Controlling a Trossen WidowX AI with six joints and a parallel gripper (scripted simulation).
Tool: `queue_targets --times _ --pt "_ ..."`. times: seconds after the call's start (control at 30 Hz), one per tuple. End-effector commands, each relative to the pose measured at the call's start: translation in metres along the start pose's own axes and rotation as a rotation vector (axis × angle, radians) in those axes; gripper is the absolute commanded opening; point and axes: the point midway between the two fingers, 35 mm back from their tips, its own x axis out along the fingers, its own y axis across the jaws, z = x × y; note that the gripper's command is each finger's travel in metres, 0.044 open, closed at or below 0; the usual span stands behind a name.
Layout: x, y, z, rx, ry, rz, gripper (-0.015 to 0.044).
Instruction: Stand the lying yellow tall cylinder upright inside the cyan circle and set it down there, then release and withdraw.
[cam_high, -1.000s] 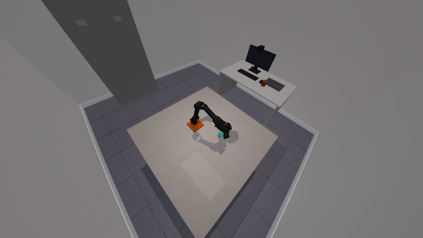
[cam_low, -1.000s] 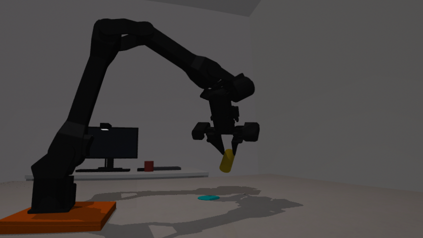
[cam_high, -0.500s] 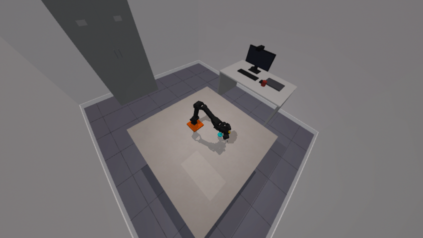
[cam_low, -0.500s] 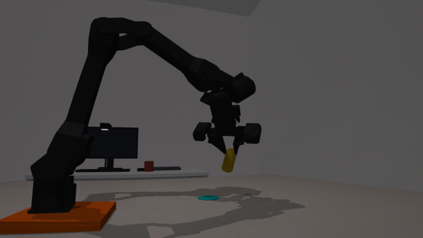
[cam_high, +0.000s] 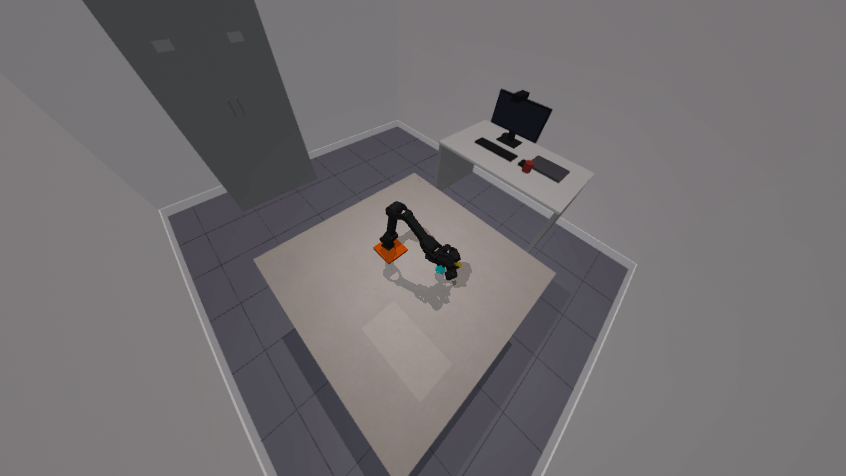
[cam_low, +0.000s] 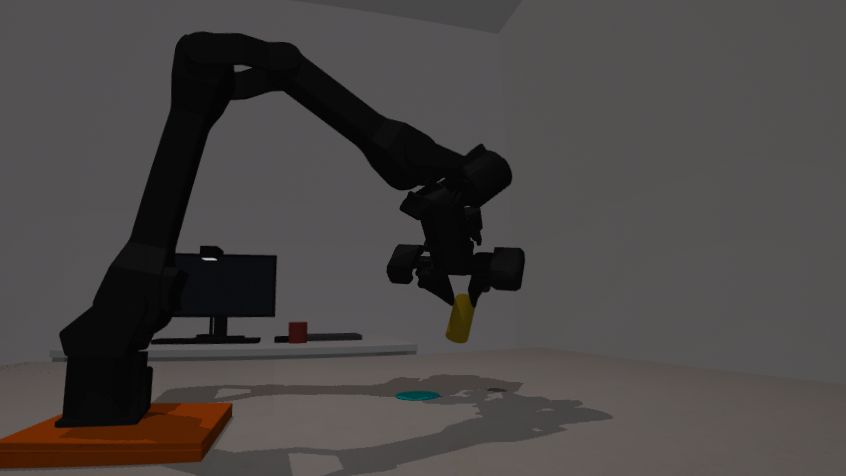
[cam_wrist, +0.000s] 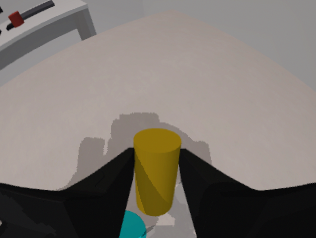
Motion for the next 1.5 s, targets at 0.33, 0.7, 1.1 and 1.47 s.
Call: queue_targets --times 0.33,0.7,1.1,1.47 --pt "-0.003 0.000 -0.004 0.013 -0.081 0.018 0.0105" --pt "-0.007 0.000 -0.005 0.008 -0.146 0.029 0.0105" --pt "-0.013 0.001 -0.006 -0.001 -0.214 0.043 0.0105" --pt "-0.019 0.003 -0.008 -0.012 -0.273 0.057 0.0105"
